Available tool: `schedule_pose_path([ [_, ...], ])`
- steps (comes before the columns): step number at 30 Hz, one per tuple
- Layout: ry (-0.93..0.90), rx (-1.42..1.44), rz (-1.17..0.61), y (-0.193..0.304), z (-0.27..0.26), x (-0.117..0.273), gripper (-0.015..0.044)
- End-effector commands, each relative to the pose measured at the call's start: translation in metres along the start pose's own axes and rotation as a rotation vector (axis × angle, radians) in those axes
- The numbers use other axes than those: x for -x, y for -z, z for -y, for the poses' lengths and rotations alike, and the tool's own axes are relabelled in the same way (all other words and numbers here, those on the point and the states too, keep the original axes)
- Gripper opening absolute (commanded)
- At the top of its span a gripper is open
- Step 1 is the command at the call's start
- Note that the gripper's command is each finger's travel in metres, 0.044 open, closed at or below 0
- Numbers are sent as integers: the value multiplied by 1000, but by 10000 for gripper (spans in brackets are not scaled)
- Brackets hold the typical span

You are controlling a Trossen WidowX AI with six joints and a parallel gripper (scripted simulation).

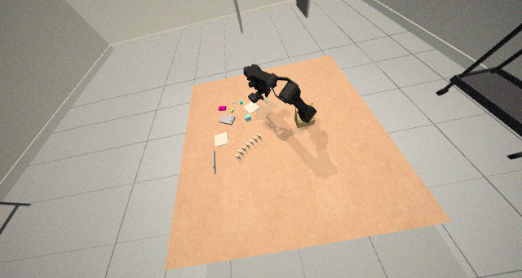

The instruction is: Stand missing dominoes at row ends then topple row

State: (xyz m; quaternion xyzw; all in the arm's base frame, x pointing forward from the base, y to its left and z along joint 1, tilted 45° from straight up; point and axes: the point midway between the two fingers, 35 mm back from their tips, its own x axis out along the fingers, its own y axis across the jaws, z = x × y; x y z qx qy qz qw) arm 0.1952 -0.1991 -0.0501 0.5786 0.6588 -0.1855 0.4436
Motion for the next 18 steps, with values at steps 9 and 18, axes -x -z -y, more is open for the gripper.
schedule_pose_path([
  [9, 148, 0, 188, -9, 5, -24, 107],
  [18, 233, -21, 331, -14, 11, -38, 107],
])
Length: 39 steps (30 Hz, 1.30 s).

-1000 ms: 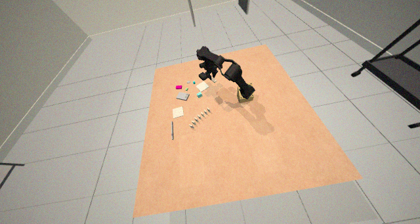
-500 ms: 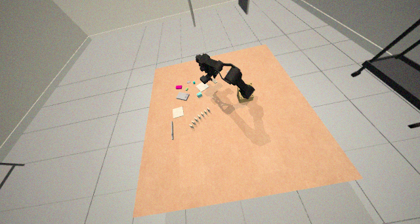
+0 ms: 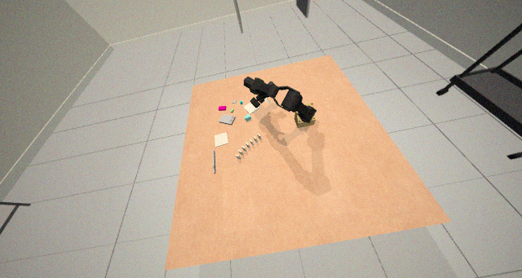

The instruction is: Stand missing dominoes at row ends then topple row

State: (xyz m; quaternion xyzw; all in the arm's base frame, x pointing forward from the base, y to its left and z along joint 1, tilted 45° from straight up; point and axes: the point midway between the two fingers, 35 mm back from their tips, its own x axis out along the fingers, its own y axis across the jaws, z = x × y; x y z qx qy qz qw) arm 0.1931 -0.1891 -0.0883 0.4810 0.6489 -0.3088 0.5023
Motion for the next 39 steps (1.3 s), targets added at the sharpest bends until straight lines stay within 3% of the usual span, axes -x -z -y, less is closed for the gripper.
schedule_pose_path([
  [1, 35, -12, 82, -2, 0, -3, 107],
  [20, 102, -49, 436, -3, -5, -16, 107],
  [39, 36, -108, 800, 9, -13, -2, 107],
])
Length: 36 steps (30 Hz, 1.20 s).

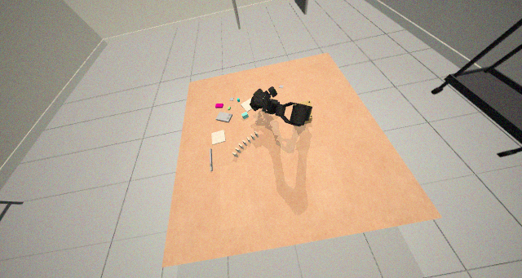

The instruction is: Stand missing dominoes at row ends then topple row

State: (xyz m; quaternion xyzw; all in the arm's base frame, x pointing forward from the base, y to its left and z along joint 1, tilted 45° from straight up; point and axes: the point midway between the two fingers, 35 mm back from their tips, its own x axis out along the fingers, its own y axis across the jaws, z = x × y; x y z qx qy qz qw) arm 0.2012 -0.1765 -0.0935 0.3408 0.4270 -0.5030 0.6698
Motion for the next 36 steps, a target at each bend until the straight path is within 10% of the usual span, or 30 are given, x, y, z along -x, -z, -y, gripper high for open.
schedule_pose_path([
  [1, -24, -36, 87, -3, -1, 9, 107],
  [36, -216, -252, 451, -5, 7, 66, 107],
])
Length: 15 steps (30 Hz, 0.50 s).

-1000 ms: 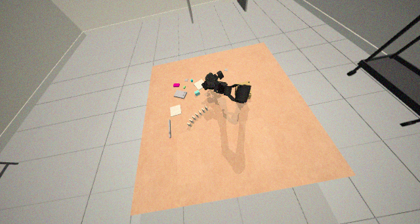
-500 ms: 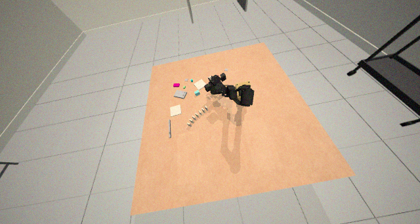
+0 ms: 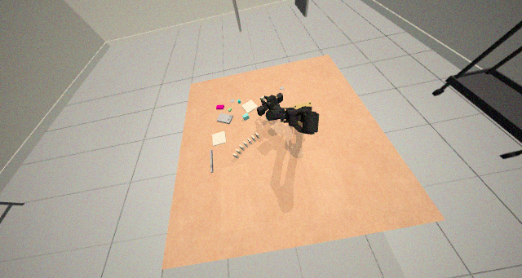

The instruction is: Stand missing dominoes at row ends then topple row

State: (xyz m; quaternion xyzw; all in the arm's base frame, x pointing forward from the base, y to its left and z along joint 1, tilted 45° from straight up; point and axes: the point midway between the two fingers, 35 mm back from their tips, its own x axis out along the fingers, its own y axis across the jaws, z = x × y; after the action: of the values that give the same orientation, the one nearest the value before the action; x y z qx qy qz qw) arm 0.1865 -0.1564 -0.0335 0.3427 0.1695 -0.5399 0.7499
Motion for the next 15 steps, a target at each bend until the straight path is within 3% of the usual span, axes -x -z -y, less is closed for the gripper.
schedule_pose_path([
  [1, -4, -10, 10, -2, -1, 1, 107],
  [15, 2, -14, -3, 10, -4, -1, 107],
])
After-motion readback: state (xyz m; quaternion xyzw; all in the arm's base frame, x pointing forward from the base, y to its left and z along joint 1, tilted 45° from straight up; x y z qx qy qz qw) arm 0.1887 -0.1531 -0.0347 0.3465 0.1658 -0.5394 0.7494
